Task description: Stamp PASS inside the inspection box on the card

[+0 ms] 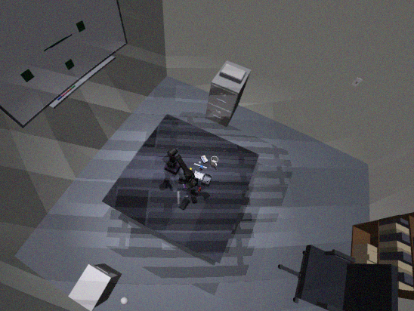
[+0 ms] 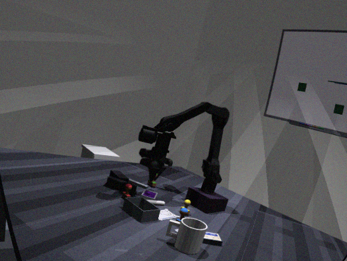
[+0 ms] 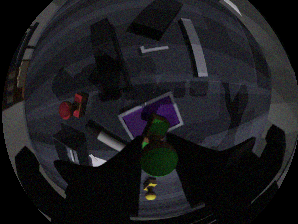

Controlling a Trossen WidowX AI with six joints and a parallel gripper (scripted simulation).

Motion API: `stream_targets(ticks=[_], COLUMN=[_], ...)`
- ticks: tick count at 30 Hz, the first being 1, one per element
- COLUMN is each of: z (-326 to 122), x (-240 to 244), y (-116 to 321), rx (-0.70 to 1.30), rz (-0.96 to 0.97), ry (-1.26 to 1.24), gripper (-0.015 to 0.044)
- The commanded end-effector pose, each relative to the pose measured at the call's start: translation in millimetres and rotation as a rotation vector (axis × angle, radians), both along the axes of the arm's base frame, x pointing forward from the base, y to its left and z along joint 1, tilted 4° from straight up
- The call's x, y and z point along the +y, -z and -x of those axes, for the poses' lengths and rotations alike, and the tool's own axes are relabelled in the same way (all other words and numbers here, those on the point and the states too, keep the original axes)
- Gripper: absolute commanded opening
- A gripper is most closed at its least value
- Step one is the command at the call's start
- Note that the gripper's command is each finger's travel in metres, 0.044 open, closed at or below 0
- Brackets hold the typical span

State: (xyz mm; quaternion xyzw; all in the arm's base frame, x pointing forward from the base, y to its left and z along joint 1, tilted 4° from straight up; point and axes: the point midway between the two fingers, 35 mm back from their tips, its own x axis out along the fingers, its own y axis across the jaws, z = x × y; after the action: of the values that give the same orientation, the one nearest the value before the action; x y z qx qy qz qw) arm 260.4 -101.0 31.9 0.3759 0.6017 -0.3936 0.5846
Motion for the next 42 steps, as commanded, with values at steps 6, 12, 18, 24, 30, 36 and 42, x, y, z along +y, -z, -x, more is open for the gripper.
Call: stream_targets(ticks=[6,12,18,24,30,36,42], z=[2.0,2.2,2.4,2.8,3.2,3.6,4.1], x=[-0.2,-0.2,-0.2,-0.2,-0.1,0.0,0.1], y=[7.4,11.4,15.3,19.3,23.2,27.1,31.0], rx=[0.006,0.005,0.005,0.005,0.005,0.005,0.005], rz=[0.003,0.003,0.003,0.003,0.003,0.003,0.003], ry=[-0.005,-0.005,-0.004,-0.004,-0.003,-0.003,-0.002], gripper=[0.0000,0.0000,0.0000,0.0000,0.0000,0.0000,0.0000])
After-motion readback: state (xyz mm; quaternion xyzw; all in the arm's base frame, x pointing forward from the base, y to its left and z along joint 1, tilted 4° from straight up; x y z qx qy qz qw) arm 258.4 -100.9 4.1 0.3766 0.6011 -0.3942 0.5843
